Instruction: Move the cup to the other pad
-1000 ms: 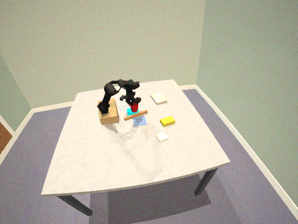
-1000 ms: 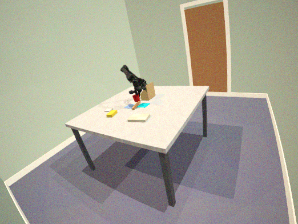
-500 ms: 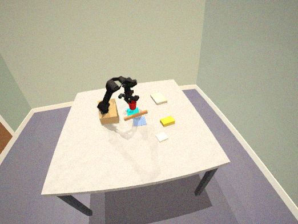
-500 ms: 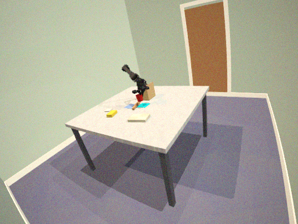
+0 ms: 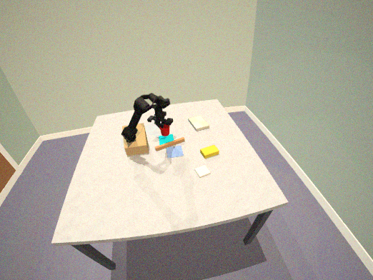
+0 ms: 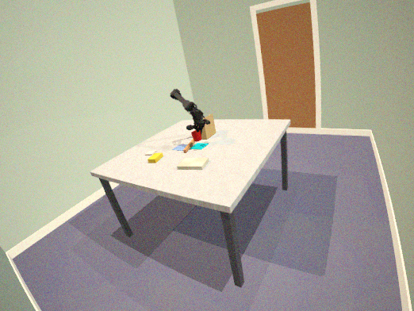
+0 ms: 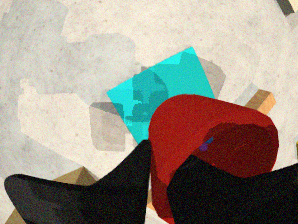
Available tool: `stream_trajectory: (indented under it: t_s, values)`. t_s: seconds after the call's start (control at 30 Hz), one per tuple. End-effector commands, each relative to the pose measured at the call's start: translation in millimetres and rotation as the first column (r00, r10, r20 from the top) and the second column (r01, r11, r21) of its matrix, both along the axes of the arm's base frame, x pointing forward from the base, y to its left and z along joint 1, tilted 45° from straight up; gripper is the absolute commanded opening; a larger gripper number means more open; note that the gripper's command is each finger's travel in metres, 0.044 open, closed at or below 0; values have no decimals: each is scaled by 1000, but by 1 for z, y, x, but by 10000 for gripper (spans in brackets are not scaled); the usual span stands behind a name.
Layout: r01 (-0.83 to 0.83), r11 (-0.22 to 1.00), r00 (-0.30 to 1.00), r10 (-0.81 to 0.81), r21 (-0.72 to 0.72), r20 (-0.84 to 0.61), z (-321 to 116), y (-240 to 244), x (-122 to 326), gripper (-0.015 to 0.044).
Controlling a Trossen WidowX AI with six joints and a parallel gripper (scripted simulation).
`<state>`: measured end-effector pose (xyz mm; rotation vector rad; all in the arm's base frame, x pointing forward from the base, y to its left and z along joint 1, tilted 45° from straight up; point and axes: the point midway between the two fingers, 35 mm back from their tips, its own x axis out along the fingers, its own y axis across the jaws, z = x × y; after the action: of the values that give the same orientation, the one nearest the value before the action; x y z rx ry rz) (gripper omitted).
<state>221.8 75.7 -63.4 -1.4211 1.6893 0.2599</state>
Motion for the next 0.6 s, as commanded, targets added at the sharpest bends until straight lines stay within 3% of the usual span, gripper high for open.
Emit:
stream_trajectory:
  t_s: [0.0, 0.57]
  values:
    - [0, 1000, 1000, 0, -4, -8, -5, -5, -1, 0]
    - [0, 1000, 1000, 0, -6, -8, -26, -23, 0, 0]
